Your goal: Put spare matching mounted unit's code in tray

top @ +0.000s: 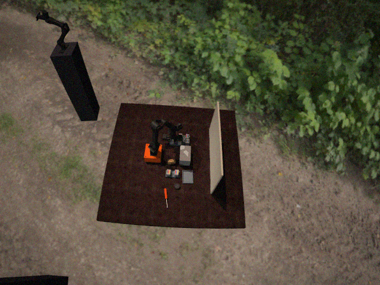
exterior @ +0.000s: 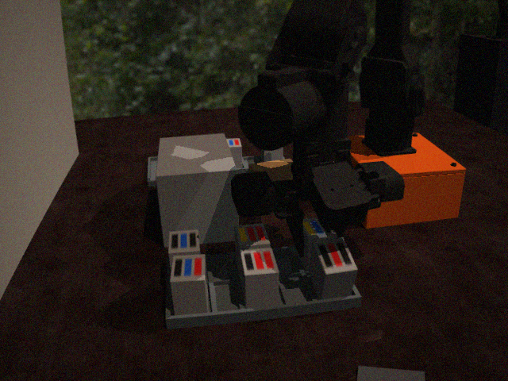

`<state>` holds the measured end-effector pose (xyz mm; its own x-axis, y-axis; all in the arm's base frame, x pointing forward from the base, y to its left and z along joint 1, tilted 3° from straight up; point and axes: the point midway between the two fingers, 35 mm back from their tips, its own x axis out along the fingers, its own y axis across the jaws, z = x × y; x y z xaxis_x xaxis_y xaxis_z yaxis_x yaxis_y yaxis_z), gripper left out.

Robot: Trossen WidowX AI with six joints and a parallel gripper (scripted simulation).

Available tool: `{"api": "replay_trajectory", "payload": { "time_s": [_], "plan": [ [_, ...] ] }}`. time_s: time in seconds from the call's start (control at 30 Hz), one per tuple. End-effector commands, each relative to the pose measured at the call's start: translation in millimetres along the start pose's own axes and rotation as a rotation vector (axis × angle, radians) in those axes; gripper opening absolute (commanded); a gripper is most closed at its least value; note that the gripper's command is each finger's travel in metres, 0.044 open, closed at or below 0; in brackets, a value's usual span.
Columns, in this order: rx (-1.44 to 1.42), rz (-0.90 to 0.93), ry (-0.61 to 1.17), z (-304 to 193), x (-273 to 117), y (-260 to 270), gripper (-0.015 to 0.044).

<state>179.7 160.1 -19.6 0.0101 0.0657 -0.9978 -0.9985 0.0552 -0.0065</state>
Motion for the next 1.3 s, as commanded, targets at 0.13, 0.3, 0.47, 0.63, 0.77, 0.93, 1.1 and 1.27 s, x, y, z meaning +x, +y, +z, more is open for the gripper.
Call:
{"api": "replay_trajectory", "payload": {
  "time_s": [0.13, 0.3, 0.47, 0.63, 0.77, 0.93, 1.1, 1.27],
  "plan": [
    [0.0, -0.001, -0.001, 0.4, -1.2, -0.4, 0.0],
    [0.001, -0.002, 0.0, 2.5, -28.8, -2.8, 0.0],
    [0.002, -0.002, 0.002, 1.7, -62.6, -2.1, 0.0],
    [0.003, -0.002, 0.003, -0.1, -79.6, -0.3, 0.0],
    [0.003, -0.002, 0.003, -0.1, -79.6, -0.3, 0.0],
    [0.006, 0.003, 0.002, 0.9, -83.3, -1.3, 0.0],
    [0.005, 0.0, 0.002, 1.9, -108.6, -5.8, 0.0],
    [0.004, -0.002, 0.003, 0.9, -134.5, -8.2, 0.0]
  ]
}}
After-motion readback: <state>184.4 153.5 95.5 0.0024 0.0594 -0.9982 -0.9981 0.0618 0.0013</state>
